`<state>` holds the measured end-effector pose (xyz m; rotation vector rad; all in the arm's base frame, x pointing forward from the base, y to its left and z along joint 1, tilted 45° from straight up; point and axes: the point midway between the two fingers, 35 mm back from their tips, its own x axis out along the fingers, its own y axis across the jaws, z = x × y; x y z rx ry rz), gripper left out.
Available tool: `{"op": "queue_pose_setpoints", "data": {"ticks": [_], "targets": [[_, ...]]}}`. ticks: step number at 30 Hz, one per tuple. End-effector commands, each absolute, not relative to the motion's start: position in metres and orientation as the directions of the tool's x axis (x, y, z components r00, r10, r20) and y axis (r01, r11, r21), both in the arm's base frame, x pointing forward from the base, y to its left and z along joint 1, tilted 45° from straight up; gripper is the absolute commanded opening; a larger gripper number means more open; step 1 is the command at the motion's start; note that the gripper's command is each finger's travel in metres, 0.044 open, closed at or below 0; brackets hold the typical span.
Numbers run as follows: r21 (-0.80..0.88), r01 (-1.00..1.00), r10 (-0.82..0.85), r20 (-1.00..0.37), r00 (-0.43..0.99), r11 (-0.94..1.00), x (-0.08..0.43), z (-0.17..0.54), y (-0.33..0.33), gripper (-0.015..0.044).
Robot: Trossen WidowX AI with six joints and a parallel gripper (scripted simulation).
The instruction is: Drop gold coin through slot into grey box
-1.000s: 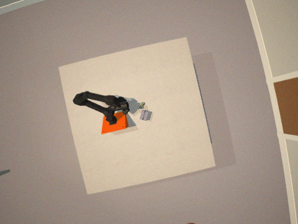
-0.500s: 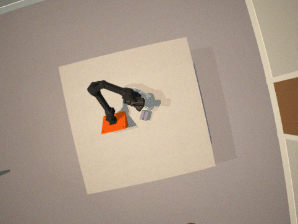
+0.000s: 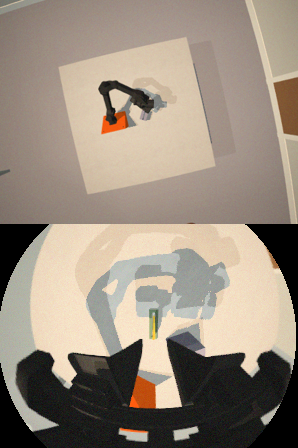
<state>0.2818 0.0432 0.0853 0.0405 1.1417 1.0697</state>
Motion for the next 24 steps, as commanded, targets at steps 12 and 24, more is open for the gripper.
{"op": "queue_pose_setpoints", "data": {"ticks": [12,24], "targets": [[0.523,-0.661,0.705,-0.709,0.013,0.538,0.284,0.064,0.063,0.0161],[0.523,-0.661,0.705,-0.709,0.013,0.538,0.284,0.050,0.077,0.0161]]}}
